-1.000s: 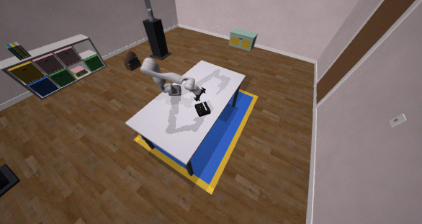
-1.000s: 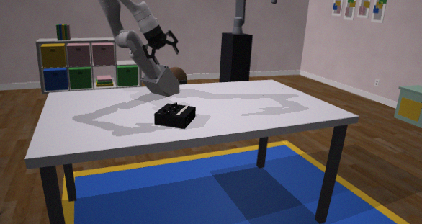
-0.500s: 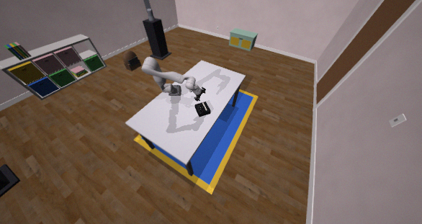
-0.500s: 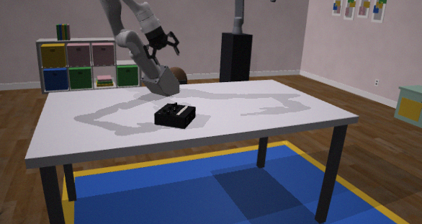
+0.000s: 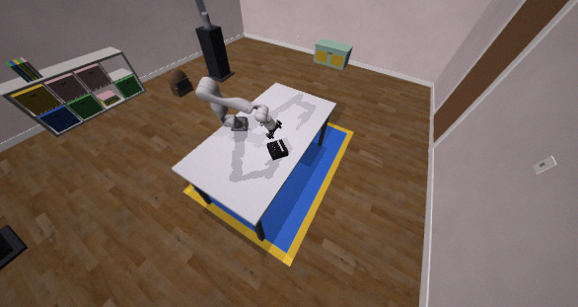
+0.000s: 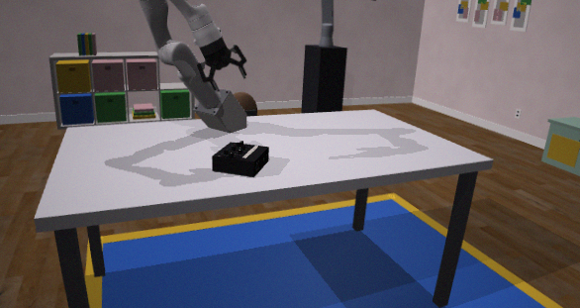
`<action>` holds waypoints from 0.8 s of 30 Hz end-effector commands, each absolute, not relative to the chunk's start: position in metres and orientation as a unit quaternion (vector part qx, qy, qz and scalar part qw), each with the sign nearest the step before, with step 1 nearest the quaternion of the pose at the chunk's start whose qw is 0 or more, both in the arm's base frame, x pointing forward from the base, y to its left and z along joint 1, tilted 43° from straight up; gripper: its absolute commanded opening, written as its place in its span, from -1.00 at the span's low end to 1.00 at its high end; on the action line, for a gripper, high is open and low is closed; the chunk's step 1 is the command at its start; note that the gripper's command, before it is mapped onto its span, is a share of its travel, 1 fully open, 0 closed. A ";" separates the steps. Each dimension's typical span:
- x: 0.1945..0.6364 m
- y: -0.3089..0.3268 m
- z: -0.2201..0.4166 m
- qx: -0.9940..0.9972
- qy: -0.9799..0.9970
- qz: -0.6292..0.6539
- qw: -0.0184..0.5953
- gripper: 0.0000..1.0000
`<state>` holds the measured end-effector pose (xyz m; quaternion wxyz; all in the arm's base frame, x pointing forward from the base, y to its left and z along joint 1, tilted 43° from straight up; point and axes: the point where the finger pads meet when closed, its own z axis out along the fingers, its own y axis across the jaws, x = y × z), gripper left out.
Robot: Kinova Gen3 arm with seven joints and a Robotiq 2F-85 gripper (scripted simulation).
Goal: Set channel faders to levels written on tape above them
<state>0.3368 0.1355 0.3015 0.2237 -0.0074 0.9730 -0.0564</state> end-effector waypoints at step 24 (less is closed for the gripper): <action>0.340 0.132 0.293 -0.002 0.970 -0.088 0.226 1.00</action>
